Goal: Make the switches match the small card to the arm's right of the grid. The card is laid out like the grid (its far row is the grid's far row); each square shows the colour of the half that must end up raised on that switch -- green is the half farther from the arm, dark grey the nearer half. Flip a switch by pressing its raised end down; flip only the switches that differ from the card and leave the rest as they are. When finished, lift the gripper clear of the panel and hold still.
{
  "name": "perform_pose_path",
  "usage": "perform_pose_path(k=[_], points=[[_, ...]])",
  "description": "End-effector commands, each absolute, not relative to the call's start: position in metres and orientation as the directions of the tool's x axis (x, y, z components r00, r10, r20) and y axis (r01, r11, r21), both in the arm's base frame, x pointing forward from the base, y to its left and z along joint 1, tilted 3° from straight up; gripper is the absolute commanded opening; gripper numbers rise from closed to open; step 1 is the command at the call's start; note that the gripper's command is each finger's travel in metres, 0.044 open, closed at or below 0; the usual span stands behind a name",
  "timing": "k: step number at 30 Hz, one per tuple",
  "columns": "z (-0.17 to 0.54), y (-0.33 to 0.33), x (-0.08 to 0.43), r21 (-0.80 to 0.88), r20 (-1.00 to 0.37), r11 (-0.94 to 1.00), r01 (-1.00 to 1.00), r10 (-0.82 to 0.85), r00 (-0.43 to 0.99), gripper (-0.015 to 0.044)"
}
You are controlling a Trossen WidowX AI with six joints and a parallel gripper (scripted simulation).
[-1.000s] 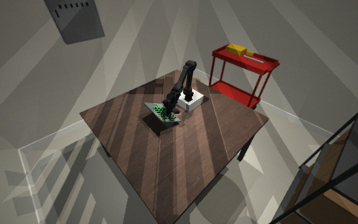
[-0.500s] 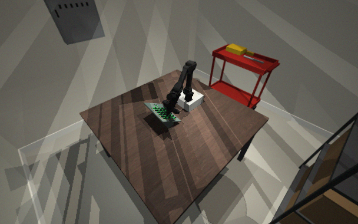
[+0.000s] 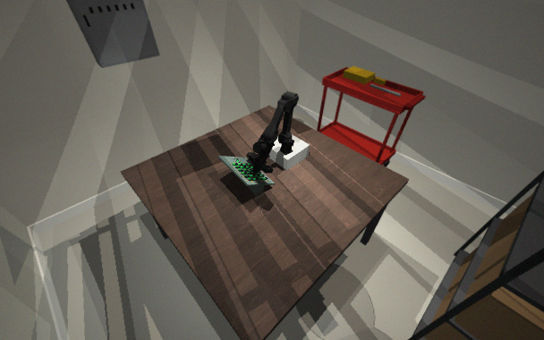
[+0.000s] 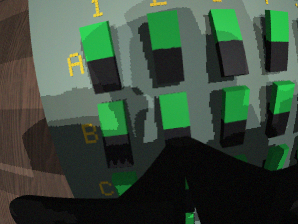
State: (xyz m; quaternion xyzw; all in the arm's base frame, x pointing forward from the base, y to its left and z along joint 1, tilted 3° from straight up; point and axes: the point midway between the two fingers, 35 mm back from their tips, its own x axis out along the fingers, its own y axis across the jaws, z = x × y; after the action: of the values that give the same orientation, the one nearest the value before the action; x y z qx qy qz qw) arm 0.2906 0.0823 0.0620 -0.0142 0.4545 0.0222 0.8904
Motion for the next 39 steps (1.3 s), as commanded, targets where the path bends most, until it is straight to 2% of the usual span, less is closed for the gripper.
perform_pose_path(k=[1,17,24,31,39], points=[[0.06,0.083,0.291,-0.006,-0.812,0.998,-0.058,0.029,0.583,0.0],[0.062,0.083,0.291,-0.005,-0.81,0.999,-0.053,0.027,0.586,0.0],[0.113,0.081,0.256,-0.005,-0.828,0.998,-0.058,0.028,0.56,0.0],[0.112,0.082,0.255,-0.005,-0.828,0.998,-0.058,0.028,0.56,0.0],[0.071,0.109,0.192,-0.002,-0.832,0.998,-0.057,0.03,0.553,0.0]])
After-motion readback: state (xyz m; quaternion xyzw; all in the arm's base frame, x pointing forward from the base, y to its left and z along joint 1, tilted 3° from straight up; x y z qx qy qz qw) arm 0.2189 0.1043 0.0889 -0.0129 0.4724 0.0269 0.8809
